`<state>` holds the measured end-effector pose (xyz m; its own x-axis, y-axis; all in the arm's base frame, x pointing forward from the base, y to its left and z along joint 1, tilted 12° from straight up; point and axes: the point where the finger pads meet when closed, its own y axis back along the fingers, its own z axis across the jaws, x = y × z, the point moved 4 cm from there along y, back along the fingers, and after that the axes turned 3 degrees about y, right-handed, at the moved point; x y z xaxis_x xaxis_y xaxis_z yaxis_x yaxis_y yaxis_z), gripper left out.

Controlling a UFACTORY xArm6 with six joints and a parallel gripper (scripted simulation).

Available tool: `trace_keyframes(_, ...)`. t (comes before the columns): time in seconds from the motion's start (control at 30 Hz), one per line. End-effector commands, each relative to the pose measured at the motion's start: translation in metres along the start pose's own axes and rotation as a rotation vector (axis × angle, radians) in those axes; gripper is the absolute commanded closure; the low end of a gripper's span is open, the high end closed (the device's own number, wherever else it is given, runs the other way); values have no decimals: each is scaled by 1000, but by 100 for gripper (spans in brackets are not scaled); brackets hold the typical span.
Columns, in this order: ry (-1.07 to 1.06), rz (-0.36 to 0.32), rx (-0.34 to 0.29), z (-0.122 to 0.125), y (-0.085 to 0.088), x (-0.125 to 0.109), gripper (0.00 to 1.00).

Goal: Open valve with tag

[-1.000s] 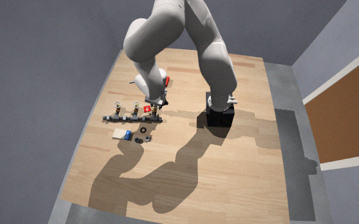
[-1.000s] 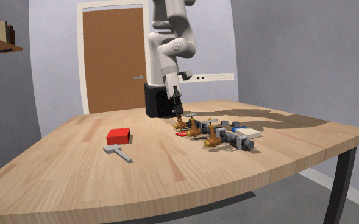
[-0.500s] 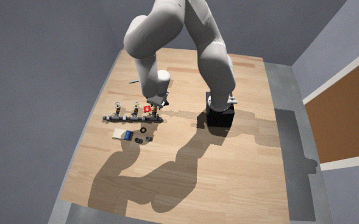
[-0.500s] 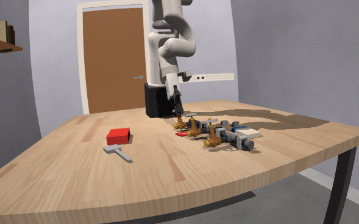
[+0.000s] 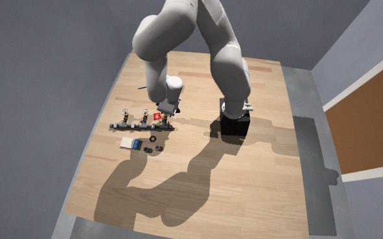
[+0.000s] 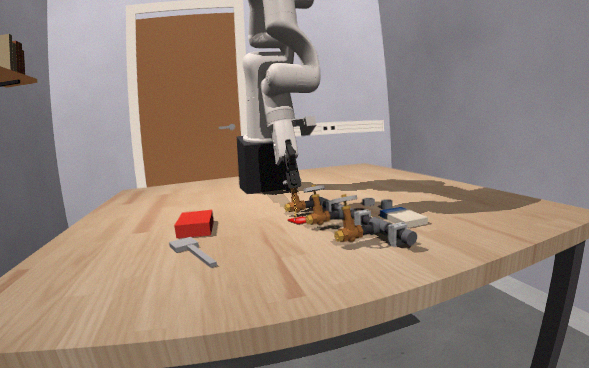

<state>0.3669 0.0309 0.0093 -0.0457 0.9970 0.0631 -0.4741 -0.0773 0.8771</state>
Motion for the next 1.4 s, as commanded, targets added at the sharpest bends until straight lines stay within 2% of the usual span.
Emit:
trace_keyframes(0.0, 1, -3, -4, 1, 0, 0, 100)
trace_keyframes(0.03, 1, -3, -4, 1, 0, 0, 100)
trace_keyframes(0.07, 1, -3, -4, 1, 0, 0, 0)
trace_keyframes(1.0, -5, -3, -4, 1, 0, 0, 0)
trace_keyframes(1.37, -164, -3, -4, 1, 0, 0, 0)
